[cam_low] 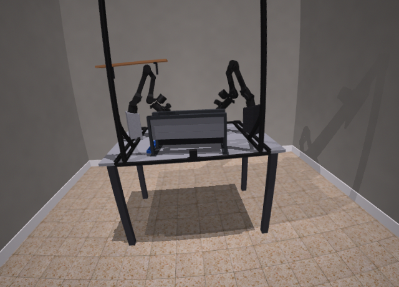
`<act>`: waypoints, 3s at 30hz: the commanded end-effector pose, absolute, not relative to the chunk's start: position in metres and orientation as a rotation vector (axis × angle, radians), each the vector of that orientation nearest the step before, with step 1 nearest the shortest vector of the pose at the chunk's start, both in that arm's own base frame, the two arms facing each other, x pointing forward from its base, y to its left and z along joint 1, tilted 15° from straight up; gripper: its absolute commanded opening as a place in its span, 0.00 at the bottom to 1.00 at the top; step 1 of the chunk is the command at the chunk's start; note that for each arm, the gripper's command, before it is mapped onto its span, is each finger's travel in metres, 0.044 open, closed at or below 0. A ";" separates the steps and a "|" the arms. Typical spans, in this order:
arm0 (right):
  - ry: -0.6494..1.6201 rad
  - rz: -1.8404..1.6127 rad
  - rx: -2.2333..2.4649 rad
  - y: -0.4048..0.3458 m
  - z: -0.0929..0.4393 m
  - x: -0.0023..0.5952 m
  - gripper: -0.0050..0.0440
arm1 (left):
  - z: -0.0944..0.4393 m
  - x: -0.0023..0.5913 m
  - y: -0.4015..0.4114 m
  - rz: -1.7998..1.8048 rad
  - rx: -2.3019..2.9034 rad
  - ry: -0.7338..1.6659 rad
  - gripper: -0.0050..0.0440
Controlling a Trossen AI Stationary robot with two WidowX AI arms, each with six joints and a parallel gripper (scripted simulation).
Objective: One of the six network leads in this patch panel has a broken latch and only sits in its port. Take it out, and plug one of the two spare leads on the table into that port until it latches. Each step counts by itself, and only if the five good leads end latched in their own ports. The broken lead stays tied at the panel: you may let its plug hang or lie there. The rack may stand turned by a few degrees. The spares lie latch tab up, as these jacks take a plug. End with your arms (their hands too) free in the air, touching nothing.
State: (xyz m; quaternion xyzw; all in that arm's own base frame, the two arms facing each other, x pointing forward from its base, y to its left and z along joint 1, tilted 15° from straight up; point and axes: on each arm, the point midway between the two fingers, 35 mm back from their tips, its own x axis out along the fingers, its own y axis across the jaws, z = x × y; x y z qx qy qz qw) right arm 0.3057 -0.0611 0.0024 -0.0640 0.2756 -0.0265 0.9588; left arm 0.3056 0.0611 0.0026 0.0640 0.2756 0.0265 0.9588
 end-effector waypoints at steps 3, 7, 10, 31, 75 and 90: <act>0.559 -0.054 -0.130 -0.061 0.002 0.306 0.92 | 0.003 0.306 0.061 0.054 0.130 0.559 0.92; 0.559 -0.054 -0.130 -0.061 0.002 0.306 0.92 | 0.003 0.306 0.061 0.054 0.130 0.559 0.92; 0.559 -0.054 -0.130 -0.061 0.002 0.306 0.92 | 0.003 0.306 0.061 0.054 0.130 0.559 0.92; 0.692 -0.151 0.054 -0.018 -0.005 0.295 0.46 | 0.003 0.306 0.061 0.054 0.130 0.559 1.00; 1.069 -0.431 0.613 0.112 -0.030 0.261 0.46 | 0.003 0.306 0.061 0.054 0.130 0.559 1.00; 1.176 -0.531 0.801 0.153 -0.037 0.251 0.46 | 0.003 0.306 0.061 0.054 0.130 0.559 1.00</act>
